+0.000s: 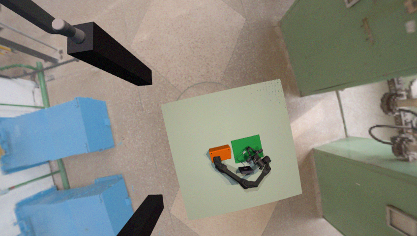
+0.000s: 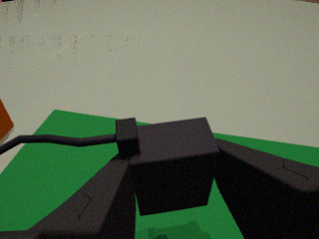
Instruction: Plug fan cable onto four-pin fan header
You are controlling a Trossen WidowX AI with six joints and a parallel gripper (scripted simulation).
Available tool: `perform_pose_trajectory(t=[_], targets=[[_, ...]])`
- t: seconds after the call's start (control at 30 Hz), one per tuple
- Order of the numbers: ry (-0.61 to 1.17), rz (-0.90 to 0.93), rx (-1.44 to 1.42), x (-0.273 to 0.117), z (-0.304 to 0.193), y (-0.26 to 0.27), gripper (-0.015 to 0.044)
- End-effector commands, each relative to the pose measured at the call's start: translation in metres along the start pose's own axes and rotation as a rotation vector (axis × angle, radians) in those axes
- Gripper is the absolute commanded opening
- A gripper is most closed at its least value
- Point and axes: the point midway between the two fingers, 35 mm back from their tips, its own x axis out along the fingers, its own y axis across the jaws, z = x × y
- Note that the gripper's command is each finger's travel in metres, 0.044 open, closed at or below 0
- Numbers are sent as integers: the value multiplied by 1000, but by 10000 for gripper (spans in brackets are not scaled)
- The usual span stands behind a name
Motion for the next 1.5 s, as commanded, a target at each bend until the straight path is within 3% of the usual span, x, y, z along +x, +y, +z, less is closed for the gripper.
perform_pose_trajectory(t=[0.0, 1.47], targets=[[6, 3, 2, -1, 4, 0, 0], [7, 2, -6, 4, -10, -3, 0]])
